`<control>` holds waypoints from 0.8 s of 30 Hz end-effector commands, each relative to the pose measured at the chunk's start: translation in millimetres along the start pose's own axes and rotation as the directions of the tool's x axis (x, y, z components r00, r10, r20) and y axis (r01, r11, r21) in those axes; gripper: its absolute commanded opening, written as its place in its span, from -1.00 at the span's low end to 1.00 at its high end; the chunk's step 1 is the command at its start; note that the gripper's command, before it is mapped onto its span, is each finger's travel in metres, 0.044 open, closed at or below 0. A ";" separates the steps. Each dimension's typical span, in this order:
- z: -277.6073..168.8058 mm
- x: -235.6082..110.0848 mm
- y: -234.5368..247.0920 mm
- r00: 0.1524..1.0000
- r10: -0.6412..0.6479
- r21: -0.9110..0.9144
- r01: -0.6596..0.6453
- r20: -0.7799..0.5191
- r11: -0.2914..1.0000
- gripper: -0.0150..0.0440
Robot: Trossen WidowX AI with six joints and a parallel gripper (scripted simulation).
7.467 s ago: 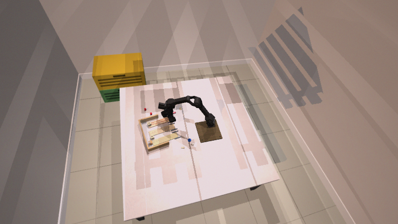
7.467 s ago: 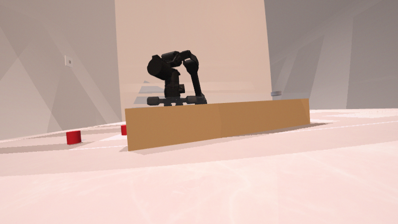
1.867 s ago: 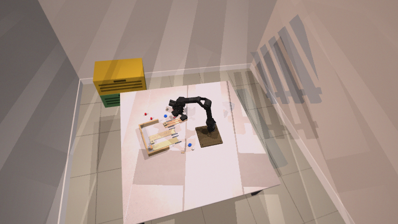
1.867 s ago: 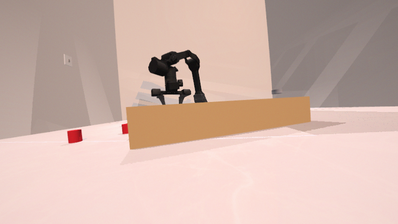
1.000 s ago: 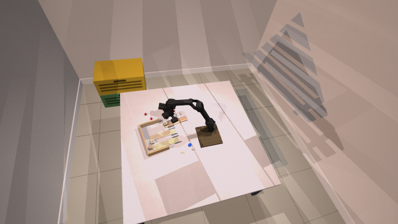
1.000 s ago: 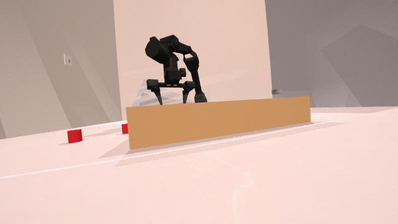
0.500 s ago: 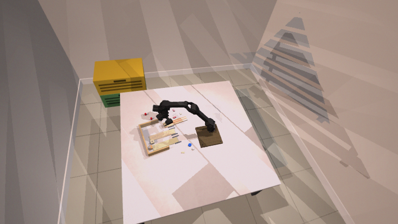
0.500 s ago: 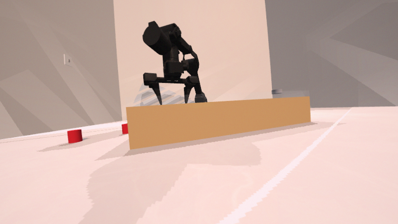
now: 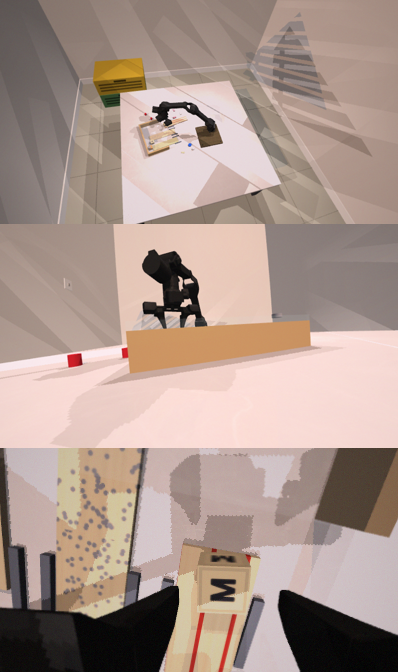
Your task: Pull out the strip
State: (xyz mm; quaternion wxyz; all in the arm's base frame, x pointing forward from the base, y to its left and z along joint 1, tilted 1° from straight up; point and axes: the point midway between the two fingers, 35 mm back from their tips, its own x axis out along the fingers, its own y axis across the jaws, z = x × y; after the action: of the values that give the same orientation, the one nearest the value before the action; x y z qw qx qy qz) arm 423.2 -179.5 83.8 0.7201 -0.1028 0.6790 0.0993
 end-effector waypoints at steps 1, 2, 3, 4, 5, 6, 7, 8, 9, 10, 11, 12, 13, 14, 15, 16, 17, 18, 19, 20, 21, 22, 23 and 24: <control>-1.9 10.9 1.2 1.000 0.007 0.006 -0.007 -0.011 1.000 0.36; -2.0 12.5 1.2 1.000 0.007 0.006 -0.007 -0.011 1.000 0.36; -2.0 14.2 1.2 1.000 0.007 0.006 -0.007 -0.011 1.000 0.36; -2.1 15.8 1.2 1.000 0.007 0.006 -0.007 -0.011 1.000 0.36; -2.1 17.4 1.2 1.000 0.007 0.006 -0.007 -0.011 1.000 0.36; -2.2 19.1 1.3 1.000 0.007 0.006 -0.007 -0.011 1.000 0.36; -2.3 20.7 1.3 1.000 0.007 0.006 -0.007 -0.011 1.000 0.36; -2.4 22.3 1.4 1.000 0.007 0.006 -0.007 -0.011 1.000 0.36; -2.5 24.0 1.4 1.000 0.007 0.006 -0.007 -0.011 1.000 0.36; -2.6 25.6 1.5 1.000 0.007 0.006 -0.007 -0.011 1.000 0.36; -2.7 27.2 1.5 1.000 0.007 0.006 -0.007 -0.011 1.000 0.36; -2.8 28.8 1.6 1.000 0.007 0.006 -0.007 -0.011 1.000 0.36; -2.9 30.5 1.7 1.000 0.007 0.006 -0.007 -0.011 1.000 0.36; -3.1 32.1 1.7 1.000 0.007 0.006 -0.007 -0.011 1.000 0.36; -3.2 33.7 1.8 1.000 0.007 0.006 -0.007 -0.011 1.000 0.36; -3.4 35.4 1.9 1.000 0.007 0.006 -0.007 -0.011 1.000 0.36; -3.5 37.0 2.0 1.000 0.007 0.006 -0.007 -0.011 1.000 0.36; -3.6 38.3 2.1 1.000 0.007 0.006 -0.007 -0.011 1.000 0.36; -3.7 39.1 2.1 1.000 0.007 0.006 -0.007 -0.011 1.000 0.36; -3.8 39.4 2.2 1.000 0.007 0.006 -0.007 -0.011 1.000 0.36; -3.8 39.4 2.2 1.000 0.007 0.006 -0.007 -0.011 1.000 0.36; -3.8 39.4 2.2 1.000 0.007 0.006 -0.007 -0.011 1.000 0.36; -3.8 39.4 2.2 1.000 0.007 0.006 -0.007 -0.011 1.000 0.36; -3.8 39.4 2.2 1.000 0.007 0.006 -0.007 -0.011 1.000 0.36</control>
State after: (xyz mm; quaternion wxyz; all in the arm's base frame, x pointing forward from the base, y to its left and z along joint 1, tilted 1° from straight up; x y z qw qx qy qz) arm 423.0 -178.9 47.7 0.7185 -0.1018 0.6807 0.1003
